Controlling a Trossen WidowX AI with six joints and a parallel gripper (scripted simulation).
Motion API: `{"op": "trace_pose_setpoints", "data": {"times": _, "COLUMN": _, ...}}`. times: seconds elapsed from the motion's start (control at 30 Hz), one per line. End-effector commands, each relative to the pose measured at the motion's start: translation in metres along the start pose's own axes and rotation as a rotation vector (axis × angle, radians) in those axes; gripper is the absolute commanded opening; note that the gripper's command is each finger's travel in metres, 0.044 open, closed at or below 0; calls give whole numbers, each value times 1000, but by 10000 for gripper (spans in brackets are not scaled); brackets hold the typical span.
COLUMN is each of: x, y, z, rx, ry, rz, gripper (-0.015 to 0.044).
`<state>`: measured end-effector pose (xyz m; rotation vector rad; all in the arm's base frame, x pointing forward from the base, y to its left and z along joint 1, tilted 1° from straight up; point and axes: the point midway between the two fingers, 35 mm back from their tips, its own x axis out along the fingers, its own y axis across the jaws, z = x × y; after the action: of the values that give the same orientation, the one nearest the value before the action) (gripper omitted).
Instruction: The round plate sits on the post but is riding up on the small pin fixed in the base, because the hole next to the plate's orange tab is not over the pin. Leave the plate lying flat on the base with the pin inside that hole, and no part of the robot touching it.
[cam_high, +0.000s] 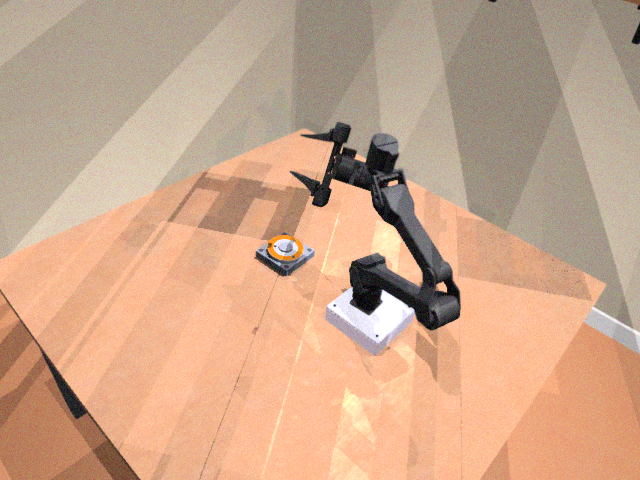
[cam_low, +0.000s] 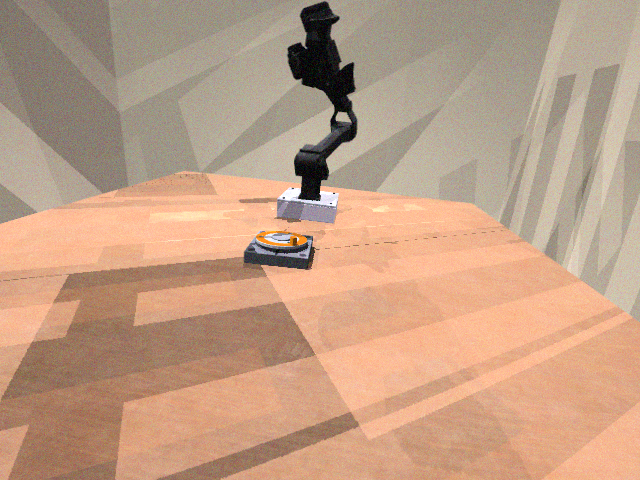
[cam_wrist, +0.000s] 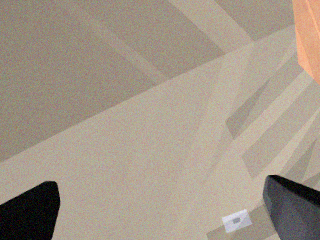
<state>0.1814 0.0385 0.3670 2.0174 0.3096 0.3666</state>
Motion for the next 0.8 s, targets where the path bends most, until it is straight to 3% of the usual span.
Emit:
{"op": "trace_pose_setpoints", "data": {"times": 0.0, "x": 1, "y": 0, "z": 1, "rx": -5, "ry": -5, "rz": -4, "gripper": 374}}
{"op": "trace_pose_setpoints", "data": {"times": 0.3, "x": 49, "y": -15, "z": 64, "rx": -230, "ry": -178, "rz": -264, "gripper": 138}}
{"op": "trace_pose_setpoints", "data": {"times": 0.47, "x": 76, "y": -42, "z": 104, "rx": -415, "ry": -223, "rz": -515, "gripper": 6}}
{"op": "trace_pose_setpoints", "data": {"times": 0.6, "x": 88, "y": -62, "z": 124, "rx": -520, "ry": -214, "rz": -665, "gripper": 0}}
{"op": "trace_pose_setpoints", "data": {"times": 0.77, "x": 104, "y": -107, "z": 159, "rx": -738, "ry": -117, "rz": -991, "gripper": 0}}
